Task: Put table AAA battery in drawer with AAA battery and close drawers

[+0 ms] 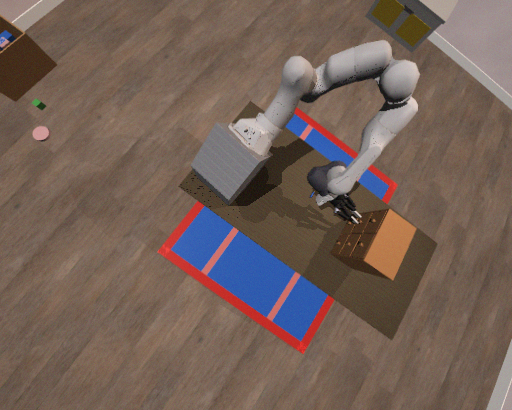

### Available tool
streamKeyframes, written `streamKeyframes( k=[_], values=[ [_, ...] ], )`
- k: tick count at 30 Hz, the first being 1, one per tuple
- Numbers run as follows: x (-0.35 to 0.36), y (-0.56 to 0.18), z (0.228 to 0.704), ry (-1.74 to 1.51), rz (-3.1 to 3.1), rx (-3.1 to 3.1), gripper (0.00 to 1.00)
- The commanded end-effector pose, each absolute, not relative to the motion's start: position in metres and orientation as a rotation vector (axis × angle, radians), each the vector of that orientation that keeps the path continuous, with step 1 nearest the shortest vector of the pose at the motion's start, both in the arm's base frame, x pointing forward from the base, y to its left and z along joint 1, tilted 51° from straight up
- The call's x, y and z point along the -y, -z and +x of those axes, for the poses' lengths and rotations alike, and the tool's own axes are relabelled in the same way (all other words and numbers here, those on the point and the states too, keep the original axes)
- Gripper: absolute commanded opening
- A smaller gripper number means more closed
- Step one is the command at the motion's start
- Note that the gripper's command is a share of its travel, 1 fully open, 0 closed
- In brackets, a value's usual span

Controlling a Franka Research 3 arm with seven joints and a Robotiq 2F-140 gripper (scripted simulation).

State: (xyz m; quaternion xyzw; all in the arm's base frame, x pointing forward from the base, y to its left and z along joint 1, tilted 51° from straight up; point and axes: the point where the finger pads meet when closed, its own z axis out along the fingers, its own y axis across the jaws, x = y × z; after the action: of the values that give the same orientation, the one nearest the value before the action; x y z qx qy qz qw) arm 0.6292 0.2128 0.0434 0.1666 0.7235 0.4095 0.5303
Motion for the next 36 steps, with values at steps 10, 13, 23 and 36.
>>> streamKeyframes(
  k=[10,13,23,36],
  values=[
    [-0.216,-0.043,0.647,-0.976,0.401,-1.734,0.20],
    [-0.217,-0.043,0.650,-0.976,0.401,-1.734,0.20],
    [-0.217,-0.044,0.653,-0.976,0.401,-1.734,0.20],
    [-0.217,-0.044,0.653,-0.976,0.401,-1.734,0.20]
  ],
)
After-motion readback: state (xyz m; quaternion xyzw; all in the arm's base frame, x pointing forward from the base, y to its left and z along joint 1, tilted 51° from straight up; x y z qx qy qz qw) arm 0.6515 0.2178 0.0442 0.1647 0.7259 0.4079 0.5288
